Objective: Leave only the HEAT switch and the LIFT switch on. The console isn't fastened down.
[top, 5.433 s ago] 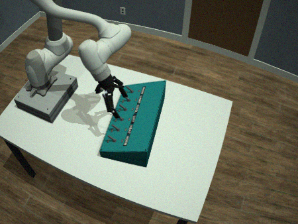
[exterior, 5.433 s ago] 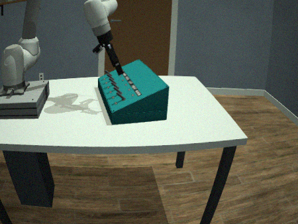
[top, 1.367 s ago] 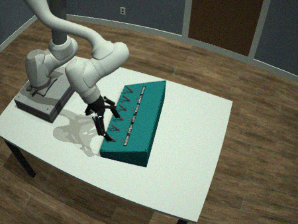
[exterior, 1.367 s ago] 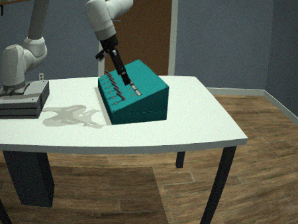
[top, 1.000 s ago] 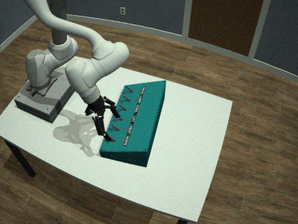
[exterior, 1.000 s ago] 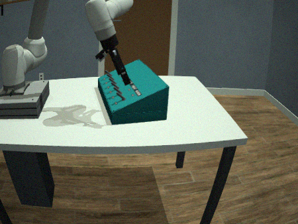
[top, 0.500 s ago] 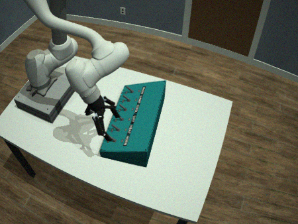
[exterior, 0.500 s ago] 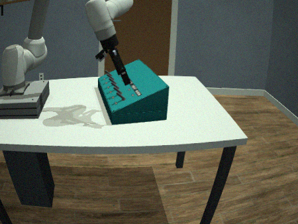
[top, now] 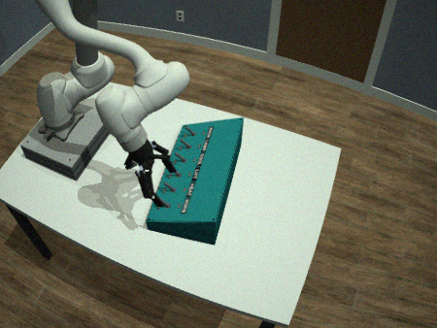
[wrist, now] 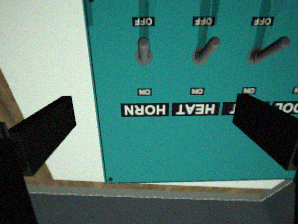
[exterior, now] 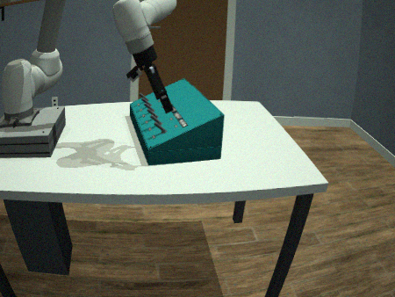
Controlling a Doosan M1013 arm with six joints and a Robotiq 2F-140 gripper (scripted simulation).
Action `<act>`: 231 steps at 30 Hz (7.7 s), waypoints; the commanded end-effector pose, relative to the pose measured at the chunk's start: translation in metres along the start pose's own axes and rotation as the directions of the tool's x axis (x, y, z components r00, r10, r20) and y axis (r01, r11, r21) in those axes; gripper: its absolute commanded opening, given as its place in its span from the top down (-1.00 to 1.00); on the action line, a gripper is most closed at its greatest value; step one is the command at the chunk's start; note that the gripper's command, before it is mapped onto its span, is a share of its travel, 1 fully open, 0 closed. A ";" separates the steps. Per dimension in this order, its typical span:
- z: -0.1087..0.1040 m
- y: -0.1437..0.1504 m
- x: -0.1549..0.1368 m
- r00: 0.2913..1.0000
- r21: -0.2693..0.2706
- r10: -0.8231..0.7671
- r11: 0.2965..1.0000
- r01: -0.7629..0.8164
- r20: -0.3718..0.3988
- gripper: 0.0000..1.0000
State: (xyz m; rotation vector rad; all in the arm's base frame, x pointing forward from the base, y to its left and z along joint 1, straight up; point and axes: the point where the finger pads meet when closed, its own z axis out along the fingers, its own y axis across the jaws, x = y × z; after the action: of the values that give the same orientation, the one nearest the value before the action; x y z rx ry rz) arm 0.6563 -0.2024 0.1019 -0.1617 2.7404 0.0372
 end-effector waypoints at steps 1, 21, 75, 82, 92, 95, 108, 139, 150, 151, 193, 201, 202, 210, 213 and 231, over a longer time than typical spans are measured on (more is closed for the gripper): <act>-0.001 0.000 -0.001 1.000 0.000 0.000 1.000 0.000 0.001 -1.00; -0.035 0.000 -0.001 1.000 0.000 0.000 1.000 0.000 0.001 0.80; -0.071 0.063 0.091 1.000 0.000 0.000 1.000 0.000 0.001 0.80; -0.071 0.063 0.091 1.000 0.000 0.000 1.000 0.000 0.001 0.80; -0.070 0.063 0.091 1.000 0.000 0.000 1.000 0.000 0.001 0.80; -0.068 0.063 0.091 1.000 0.000 0.000 1.000 0.000 0.001 0.80; -0.048 0.063 0.091 1.000 0.000 0.000 1.000 0.000 0.001 0.80; 0.025 0.063 0.091 1.000 0.000 0.000 1.000 0.000 0.001 0.80; 0.032 0.063 0.091 1.000 0.000 0.000 1.000 0.000 0.001 0.80; 0.032 0.063 0.091 1.000 0.000 0.000 1.000 0.000 0.001 0.80; 0.032 0.063 0.091 1.000 0.000 0.000 1.000 0.000 0.001 0.80; 0.032 0.063 0.090 1.000 0.000 0.000 1.000 0.000 0.001 0.80; 0.032 0.063 0.090 1.000 0.000 0.000 1.000 0.000 0.001 0.80; 0.032 0.063 0.090 1.000 0.000 0.000 1.000 0.000 0.001 0.80; 0.032 0.063 0.090 1.000 0.000 0.000 1.000 0.000 0.001 0.80; 0.032 0.063 0.090 1.000 0.000 0.000 1.000 0.000 0.001 0.80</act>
State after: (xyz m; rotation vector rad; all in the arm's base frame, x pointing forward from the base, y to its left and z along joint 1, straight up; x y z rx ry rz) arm 0.5782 -0.1484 0.0371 -0.1617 2.7403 0.0371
